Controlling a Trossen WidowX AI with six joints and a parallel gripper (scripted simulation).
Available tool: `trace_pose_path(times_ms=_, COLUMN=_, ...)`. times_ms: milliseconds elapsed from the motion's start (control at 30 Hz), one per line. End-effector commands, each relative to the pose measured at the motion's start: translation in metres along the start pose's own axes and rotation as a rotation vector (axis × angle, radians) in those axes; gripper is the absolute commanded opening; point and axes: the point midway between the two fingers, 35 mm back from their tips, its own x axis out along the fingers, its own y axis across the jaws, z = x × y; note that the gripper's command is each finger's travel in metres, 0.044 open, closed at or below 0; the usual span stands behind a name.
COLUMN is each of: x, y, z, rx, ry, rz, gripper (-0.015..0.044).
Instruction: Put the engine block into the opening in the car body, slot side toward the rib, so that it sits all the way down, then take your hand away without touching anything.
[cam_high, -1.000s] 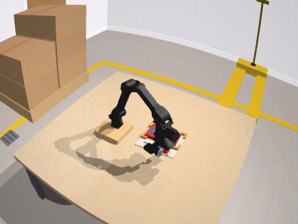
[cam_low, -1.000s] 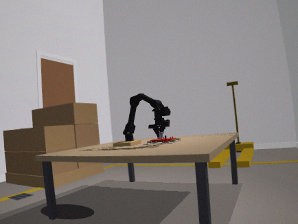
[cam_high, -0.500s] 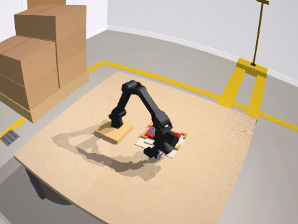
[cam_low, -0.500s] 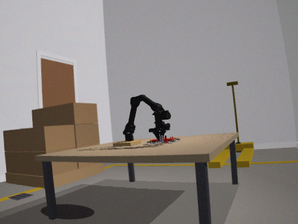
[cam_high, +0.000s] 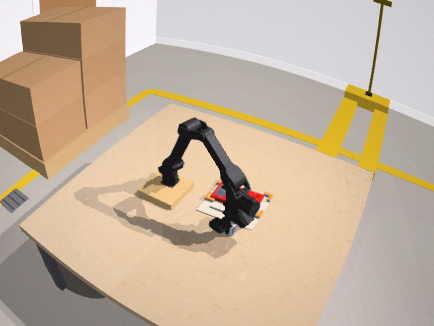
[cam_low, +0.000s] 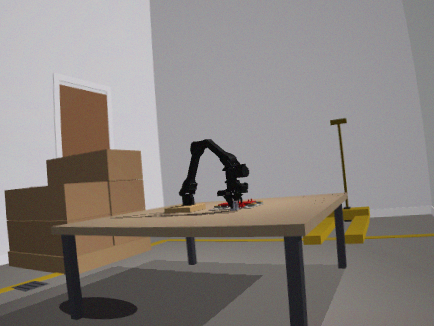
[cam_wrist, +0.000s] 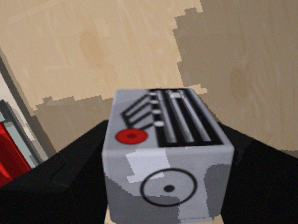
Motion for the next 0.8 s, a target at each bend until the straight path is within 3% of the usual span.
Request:
trace_pose_path(times_ms=0, x=0.0063, y=0.0008, z=-0.0022, rx=-0.005, ry=0.009, rz=0.005, gripper=0.0000)
trace_pose_path(times_ms=567, x=0.0002, y=0.0000, z=0.0000, rx=0.000, ry=0.000, rz=0.000, gripper=0.0440)
trace_pose_path(times_ms=767, x=-0.0006, y=0.0001, z=0.0002, rx=-0.001, ry=0.001, rz=0.002, gripper=0.0440)
